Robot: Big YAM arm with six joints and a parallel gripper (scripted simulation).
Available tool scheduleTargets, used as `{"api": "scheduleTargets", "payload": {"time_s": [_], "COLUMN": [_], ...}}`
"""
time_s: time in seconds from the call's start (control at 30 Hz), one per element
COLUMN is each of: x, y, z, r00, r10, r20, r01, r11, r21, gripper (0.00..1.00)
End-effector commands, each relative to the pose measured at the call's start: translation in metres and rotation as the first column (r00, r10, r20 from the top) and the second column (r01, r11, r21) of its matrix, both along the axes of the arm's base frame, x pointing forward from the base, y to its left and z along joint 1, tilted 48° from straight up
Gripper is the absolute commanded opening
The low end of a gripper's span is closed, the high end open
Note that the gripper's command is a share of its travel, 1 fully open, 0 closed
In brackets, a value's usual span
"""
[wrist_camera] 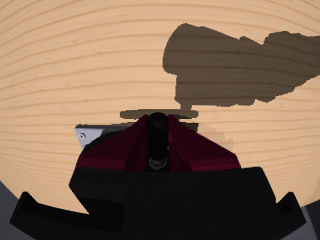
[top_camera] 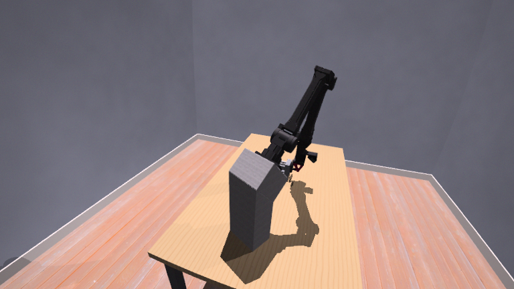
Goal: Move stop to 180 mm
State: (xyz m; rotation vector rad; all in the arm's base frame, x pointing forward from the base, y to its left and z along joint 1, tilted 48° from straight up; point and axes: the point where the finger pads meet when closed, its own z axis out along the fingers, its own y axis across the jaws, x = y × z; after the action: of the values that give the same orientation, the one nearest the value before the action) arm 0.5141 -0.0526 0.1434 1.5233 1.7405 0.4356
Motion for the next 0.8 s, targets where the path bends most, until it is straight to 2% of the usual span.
{"api": "scheduleTargets", "payload": {"time_s": [0.0, 0.17, 0.43, 0.63, 0.77], "x": [-0.013, -0.014, -0.017, -0.009, -0.01], "y": [0.004, 0.01, 0.006, 0.014, 0.016], "z": [0.01, 0.026, 0.026, 0.046, 0.05], "r00": [1.0, 1.0, 1.0, 1.0, 1.0], "r10": [-0.009, -0.007, -0.014, -0.007, -0.007], "r20": [-0.01, -0.001, -0.007, 0.016, 0.013], "r01": [0.009, 0.007, 0.014, 0.007, 0.007], "r11": [1.0, 1.0, 1.0, 1.0, 1.0], "r21": [0.001, 0.001, -0.001, 0.001, 0.001], "gripper": [0.06, 0.06, 0.06, 0.06, 0.06]}}
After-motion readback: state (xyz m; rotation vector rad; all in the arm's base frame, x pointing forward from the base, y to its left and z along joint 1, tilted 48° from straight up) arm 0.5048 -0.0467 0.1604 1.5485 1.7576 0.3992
